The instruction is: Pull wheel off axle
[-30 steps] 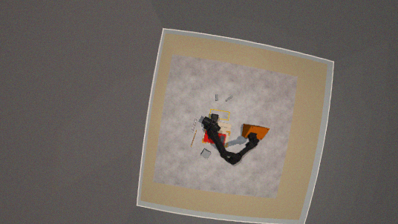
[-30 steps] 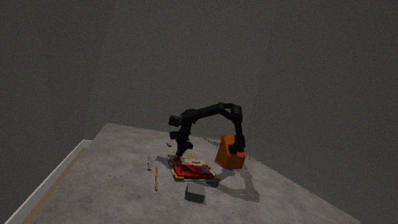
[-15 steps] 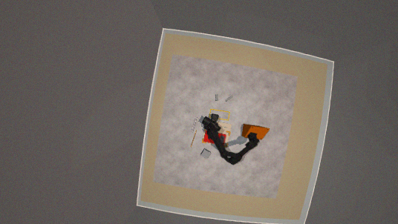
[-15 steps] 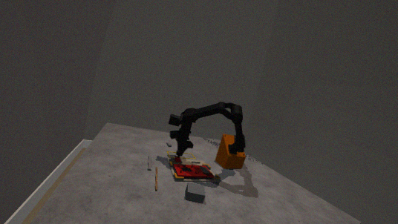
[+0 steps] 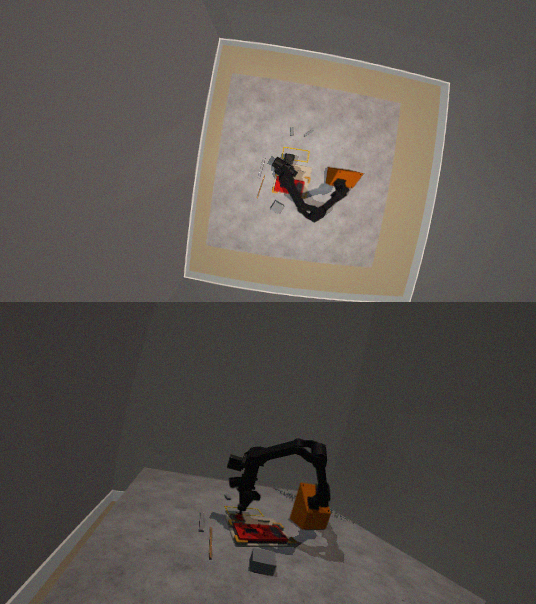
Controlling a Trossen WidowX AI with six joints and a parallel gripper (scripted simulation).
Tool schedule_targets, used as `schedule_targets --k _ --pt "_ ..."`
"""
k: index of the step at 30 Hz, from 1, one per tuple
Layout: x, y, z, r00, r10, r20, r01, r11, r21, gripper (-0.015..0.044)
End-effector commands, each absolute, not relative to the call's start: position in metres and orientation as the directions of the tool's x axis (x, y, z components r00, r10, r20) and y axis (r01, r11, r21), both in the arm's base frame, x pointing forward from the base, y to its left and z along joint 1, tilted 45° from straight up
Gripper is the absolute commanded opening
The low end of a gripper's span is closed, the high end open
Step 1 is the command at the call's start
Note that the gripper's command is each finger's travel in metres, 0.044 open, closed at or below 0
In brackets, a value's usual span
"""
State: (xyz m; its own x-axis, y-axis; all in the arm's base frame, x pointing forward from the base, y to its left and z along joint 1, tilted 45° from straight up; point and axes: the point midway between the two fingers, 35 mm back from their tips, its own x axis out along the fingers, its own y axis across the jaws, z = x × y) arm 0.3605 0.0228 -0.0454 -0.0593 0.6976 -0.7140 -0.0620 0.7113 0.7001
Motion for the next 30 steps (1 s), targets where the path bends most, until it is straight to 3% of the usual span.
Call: schedule_targets --k 1,30 --pt "0.3621 0.0197 -0.0422 -0.051 0.693 -0.719 -0.069 0.715 0.695 0.0" --pt "0.3625 0.0119 -0.0345 -0.05 0.694 -0.718 -0.067 0.715 0.696 0.0"
